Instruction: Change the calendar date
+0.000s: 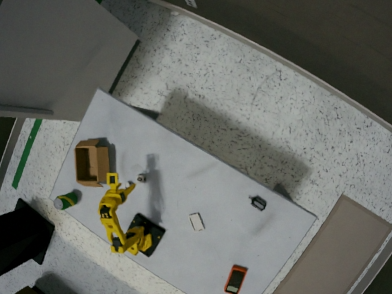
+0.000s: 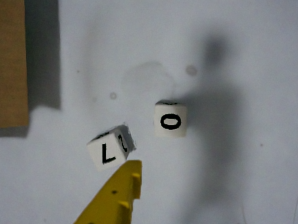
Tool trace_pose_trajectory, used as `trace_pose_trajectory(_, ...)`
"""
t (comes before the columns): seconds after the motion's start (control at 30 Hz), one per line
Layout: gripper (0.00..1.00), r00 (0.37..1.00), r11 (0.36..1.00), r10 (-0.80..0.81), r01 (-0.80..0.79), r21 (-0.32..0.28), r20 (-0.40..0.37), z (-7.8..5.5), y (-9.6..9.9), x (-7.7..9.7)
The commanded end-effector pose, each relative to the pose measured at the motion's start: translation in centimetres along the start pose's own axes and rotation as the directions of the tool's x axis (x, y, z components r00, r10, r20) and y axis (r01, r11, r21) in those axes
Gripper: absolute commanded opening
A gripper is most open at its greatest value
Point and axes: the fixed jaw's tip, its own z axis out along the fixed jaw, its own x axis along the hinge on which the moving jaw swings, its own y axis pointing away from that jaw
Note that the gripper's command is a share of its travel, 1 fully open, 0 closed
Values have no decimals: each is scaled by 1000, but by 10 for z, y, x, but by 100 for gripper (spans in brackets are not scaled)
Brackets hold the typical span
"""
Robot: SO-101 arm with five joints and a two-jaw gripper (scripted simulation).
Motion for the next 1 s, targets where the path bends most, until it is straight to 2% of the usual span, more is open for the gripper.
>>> trace_pose_trajectory(0.0,35,1000,1000,-8,8,-4,22,-5,2,-2)
trace_pose_trajectory(0.33,35,996,996,-89,89,-2,22,-4,1,-1)
trace_pose_trajectory(0.53,35,977,977,-214,214,3,22,-3,0,1)
trace_pose_trajectory(0.7,35,935,935,-355,355,7,21,-1,-1,3)
trace_pose_trajectory(0.83,35,876,877,-481,481,11,19,0,-2,5)
trace_pose_trajectory(0.9,35,876,877,-481,481,11,19,0,-2,5)
trace_pose_trajectory(0.97,35,838,838,-545,545,13,17,1,-3,6)
